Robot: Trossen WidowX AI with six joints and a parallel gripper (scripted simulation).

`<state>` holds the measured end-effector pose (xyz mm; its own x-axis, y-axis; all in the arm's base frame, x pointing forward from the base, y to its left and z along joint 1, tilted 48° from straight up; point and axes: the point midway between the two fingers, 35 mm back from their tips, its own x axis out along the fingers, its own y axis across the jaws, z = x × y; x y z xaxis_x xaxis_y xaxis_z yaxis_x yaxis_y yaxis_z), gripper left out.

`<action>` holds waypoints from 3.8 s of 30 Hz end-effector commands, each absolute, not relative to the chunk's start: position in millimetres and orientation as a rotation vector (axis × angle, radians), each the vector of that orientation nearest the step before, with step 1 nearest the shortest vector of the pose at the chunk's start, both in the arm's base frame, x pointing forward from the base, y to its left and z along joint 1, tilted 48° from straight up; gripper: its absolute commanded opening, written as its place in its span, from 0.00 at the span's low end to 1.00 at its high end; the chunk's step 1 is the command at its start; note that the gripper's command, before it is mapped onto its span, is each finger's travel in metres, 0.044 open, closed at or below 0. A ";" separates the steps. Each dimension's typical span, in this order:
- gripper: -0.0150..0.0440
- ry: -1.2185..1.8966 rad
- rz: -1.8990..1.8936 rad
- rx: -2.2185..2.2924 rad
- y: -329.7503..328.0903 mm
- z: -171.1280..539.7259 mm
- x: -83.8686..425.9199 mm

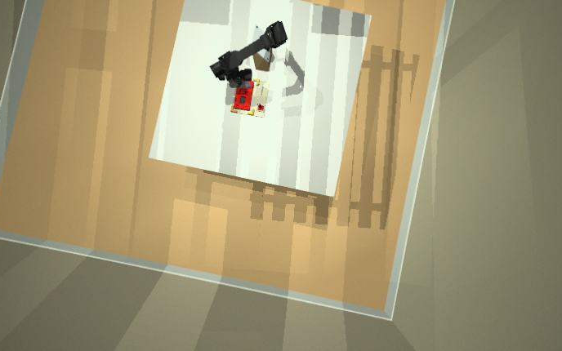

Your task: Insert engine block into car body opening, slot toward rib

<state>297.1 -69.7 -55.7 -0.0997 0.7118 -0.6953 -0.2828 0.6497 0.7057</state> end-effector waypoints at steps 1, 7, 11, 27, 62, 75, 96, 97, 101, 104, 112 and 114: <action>0.25 1.453 0.855 0.403 -61.1 -63.8 304.2; 0.25 1.465 0.836 0.423 -47.5 -73.2 313.4; 0.25 1.473 0.823 0.439 -37.9 -80.1 319.5; 0.25 1.501 0.787 0.499 0.9 -102.7 338.9; 0.52 1.490 0.804 0.482 2.0 -102.5 341.8; 0.52 1.492 0.801 0.485 2.0 -102.5 341.8; 0.52 1.494 0.798 0.489 4.9 -104.8 341.8; 0.52 1.495 0.796 0.490 5.0 -104.9 341.8; 0.52 1.499 0.790 0.497 5.2 -105.1 341.7; 0.52 1.503 0.784 0.503 5.4 -105.3 341.7; 0.52 1.507 0.778 0.510 5.8 -105.6 341.5; 0.52 1.506 0.779 0.508 5.9 -105.7 341.5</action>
